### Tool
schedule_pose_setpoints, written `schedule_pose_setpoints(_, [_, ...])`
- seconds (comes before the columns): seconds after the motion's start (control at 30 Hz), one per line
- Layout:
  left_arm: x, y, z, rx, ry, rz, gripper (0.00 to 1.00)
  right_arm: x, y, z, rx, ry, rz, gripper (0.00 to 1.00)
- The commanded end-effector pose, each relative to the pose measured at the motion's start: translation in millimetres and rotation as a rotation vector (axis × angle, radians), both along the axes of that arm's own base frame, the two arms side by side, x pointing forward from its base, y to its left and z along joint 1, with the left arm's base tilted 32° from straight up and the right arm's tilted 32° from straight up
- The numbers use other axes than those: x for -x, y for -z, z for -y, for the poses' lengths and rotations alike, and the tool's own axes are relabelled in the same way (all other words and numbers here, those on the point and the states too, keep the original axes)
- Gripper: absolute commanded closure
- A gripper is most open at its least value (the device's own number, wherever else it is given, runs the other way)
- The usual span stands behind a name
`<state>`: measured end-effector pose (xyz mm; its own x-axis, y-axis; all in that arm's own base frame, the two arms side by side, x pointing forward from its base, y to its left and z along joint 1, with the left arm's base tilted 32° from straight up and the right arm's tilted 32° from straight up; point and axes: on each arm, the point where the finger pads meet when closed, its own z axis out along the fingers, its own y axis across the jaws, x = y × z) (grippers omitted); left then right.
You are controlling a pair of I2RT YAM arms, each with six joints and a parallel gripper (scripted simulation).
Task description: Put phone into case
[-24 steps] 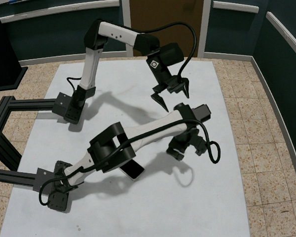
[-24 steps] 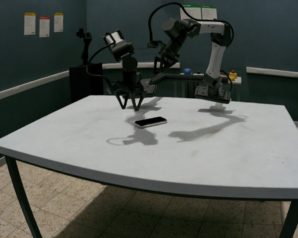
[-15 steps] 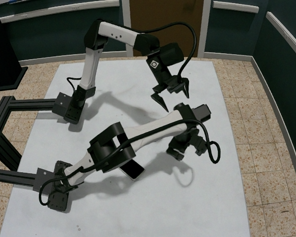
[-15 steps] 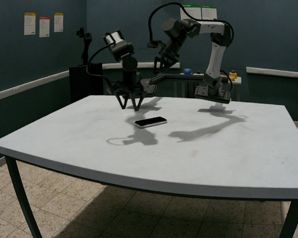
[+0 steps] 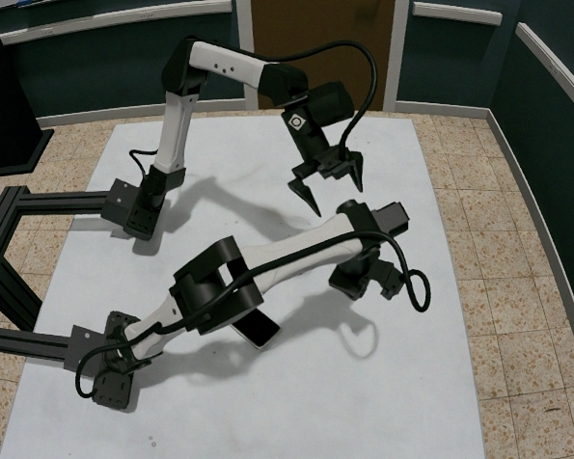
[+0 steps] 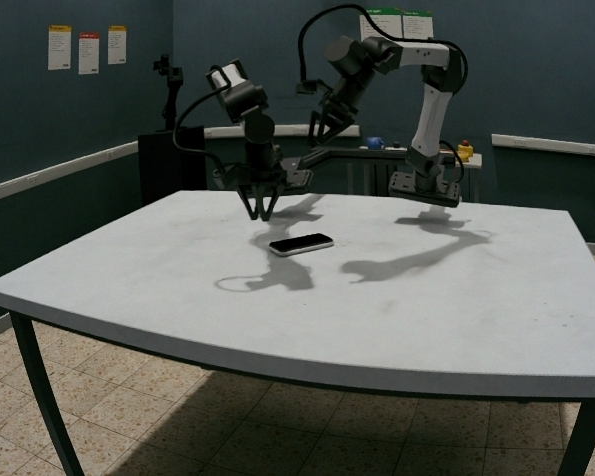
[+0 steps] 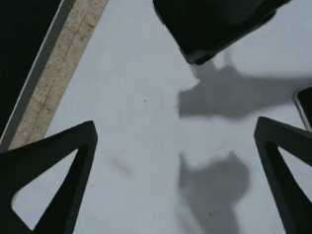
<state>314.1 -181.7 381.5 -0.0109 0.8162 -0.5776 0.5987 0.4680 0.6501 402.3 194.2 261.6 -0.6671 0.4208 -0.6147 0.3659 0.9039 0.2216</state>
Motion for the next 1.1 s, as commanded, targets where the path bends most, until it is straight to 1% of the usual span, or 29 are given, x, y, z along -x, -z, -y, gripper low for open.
schedule_pose_setpoints(0.0, [48.0,24.7,-7.8,-0.055,0.149,-0.109,0.00,7.5,-7.8,-11.0,0.087,-0.193,0.030,0.79])
schedule_pose_setpoints(0.03, [66.1,30.8,-11.1,-0.062,0.199,-0.136,0.00,9.2,-3.8,-11.0,0.131,-0.249,0.025,0.91])
schedule_pose_setpoints(0.07, [81.9,35.2,-14.8,-0.065,0.238,-0.155,0.00,11.3,0.5,-10.6,0.169,-0.296,0.018,1.00])
schedule_pose_setpoints(0.17, [124.9,47.3,-26.0,-0.065,0.336,-0.196,0.00,18.1,14.2,-8.7,0.281,-0.434,-0.003,1.00])
schedule_pose_setpoints(0.23, [148.0,55.0,-31.4,-0.063,0.390,-0.220,0.00,22.1,22.0,-7.4,0.349,-0.519,-0.014,1.00])
schedule_pose_setpoints(0.3, [148.0,55.0,-31.4,-0.063,0.390,-0.220,0.00,22.1,22.0,-7.4,0.349,-0.519,-0.014,1.00])
schedule_pose_setpoints(0.37, [166.5,61.8,-35.0,-0.061,0.437,-0.244,0.00,22.6,27.9,-2.6,0.415,-0.594,-0.021,1.00])
schedule_pose_setpoints(0.53, [209.9,76.7,-45.4,-0.047,0.537,-0.274,0.00,36.2,51.8,2.6,0.595,-0.826,-0.051,1.00])
schedule_pose_setpoints(0.67, [227.0,83.5,-50.2,-0.039,0.572,-0.283,0.00,45.6,67.6,6.5,0.717,-0.988,-0.067,1.00])
schedule_pose_setpoints(0.8, [235.1,87.1,-53.3,-0.034,0.584,-0.285,0.00,55.5,83.7,10.8,0.840,-1.152,-0.080,1.00])
schedule_pose_setpoints(0.87, [235.1,87.1,-53.3,-0.034,0.584,-0.285,0.00,55.5,83.7,10.8,0.840,-1.152,-0.080,1.00])
schedule_pose_setpoints(0.9, [233.3,89.5,-51.9,-0.038,0.585,-0.302,0.00,55.8,86.5,13.6,0.869,-1.186,-0.082,1.00])
schedule_pose_setpoints(1.0, [230.6,87.3,-52.1,-0.034,0.573,-0.284,0.00,63.6,101.0,16.9,0.966,-1.319,-0.093,1.00])
schedule_pose_setpoints(1.07, [230.5,87.2,-52.3,-0.034,0.571,-0.283,0.00,75.5,114.5,15.6,1.030,-1.438,-0.103,1.00])
